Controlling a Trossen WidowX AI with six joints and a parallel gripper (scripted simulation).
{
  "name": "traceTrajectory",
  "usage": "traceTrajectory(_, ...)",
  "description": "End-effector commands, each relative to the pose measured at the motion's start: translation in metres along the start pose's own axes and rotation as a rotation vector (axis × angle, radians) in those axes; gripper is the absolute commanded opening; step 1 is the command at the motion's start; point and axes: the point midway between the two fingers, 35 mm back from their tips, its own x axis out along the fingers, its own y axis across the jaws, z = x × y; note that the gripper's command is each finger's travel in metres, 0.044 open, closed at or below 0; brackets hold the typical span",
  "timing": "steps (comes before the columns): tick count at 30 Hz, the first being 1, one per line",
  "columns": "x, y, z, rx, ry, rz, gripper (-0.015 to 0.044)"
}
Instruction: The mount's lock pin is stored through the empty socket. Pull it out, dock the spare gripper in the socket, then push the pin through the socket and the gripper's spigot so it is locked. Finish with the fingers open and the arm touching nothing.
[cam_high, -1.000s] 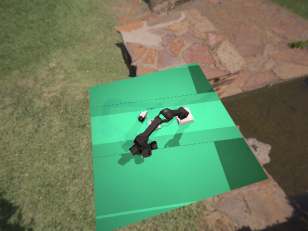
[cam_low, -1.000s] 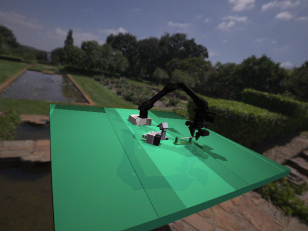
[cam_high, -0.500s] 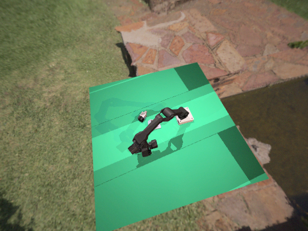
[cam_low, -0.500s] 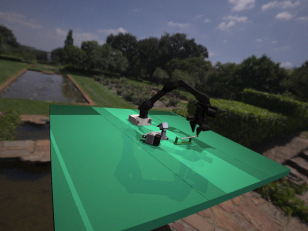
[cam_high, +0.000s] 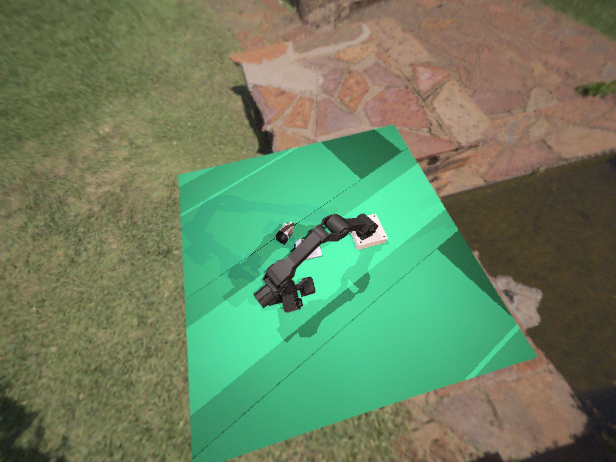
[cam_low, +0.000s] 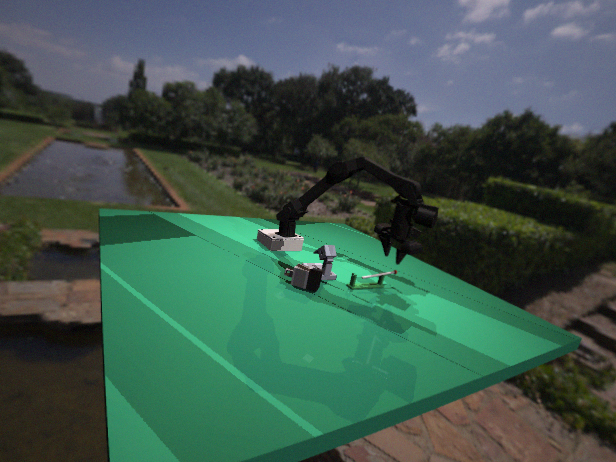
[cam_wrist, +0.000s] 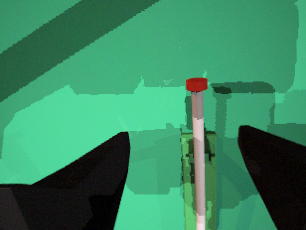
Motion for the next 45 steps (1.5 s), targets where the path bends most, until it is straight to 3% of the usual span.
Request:
traceTrajectory(1,-0.002,0.000,-0.002,-0.001,0.001,-0.003,0.0305)
traceTrajectory(6,-0.057,0.000,-0.045,-0.025,0.033,-0.103,0.0180)
traceTrajectory(10,-0.065,0.001,-0.052,-0.028,0.040,-0.118,0.0180)
traceTrajectory(20,0.002,-0.008,-0.061,-0.028,0.040,-0.118,0.0180)
traceTrajectory(45,0.038,-0.013,-0.067,-0.028,0.040,-0.118,0.0180)
